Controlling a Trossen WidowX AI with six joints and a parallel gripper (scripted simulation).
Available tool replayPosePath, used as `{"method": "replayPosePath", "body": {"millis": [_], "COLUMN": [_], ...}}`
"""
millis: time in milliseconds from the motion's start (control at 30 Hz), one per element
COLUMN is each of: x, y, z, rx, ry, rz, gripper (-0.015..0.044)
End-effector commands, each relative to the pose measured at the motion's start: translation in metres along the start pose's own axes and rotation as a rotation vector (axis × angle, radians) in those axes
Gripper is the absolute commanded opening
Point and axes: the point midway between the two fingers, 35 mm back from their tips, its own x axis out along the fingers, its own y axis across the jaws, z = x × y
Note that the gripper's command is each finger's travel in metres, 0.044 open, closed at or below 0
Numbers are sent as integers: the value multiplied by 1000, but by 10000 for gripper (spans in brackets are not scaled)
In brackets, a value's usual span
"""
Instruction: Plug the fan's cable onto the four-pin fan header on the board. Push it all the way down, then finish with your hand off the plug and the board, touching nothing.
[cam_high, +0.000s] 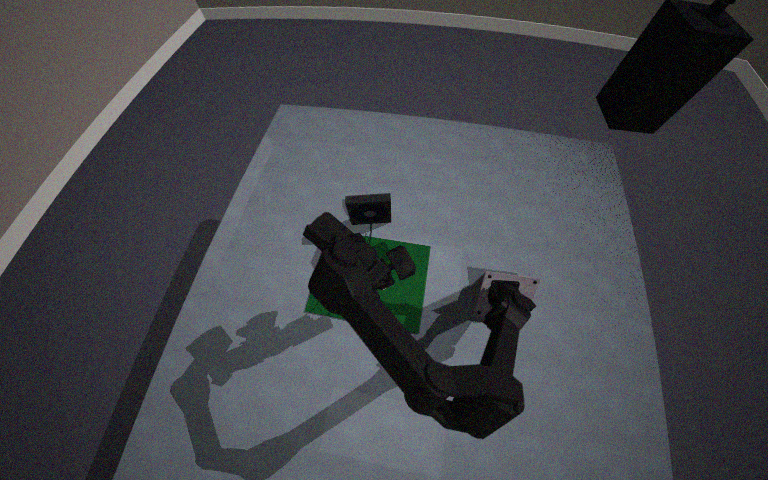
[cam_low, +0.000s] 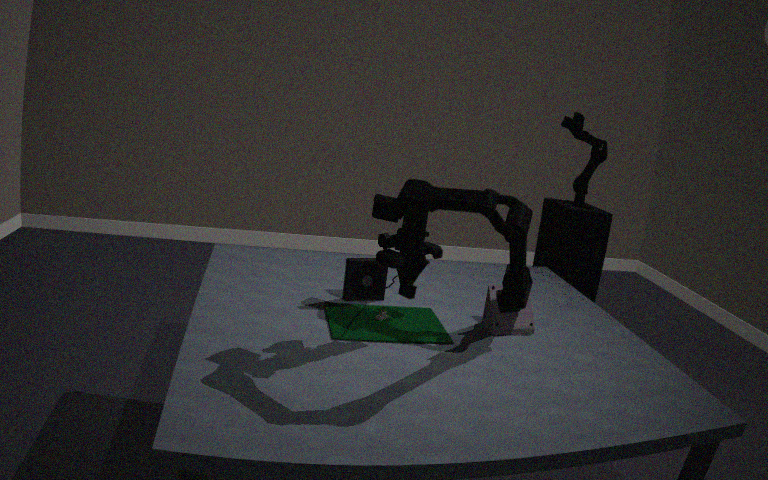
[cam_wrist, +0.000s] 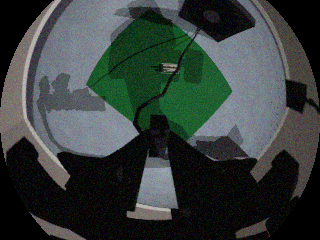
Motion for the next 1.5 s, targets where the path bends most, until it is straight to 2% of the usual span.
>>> {"method": "replayPosePath", "body": {"millis": [0,800,1467], "x": [6,33,42], "y": [-3,-18,-22], "z": [-3,-8,-8], "rx": [-3,-15,-21], "ry": [-25,-290,-593], "rz": [-46,-292,-383], "gripper": [0,0,0]}}
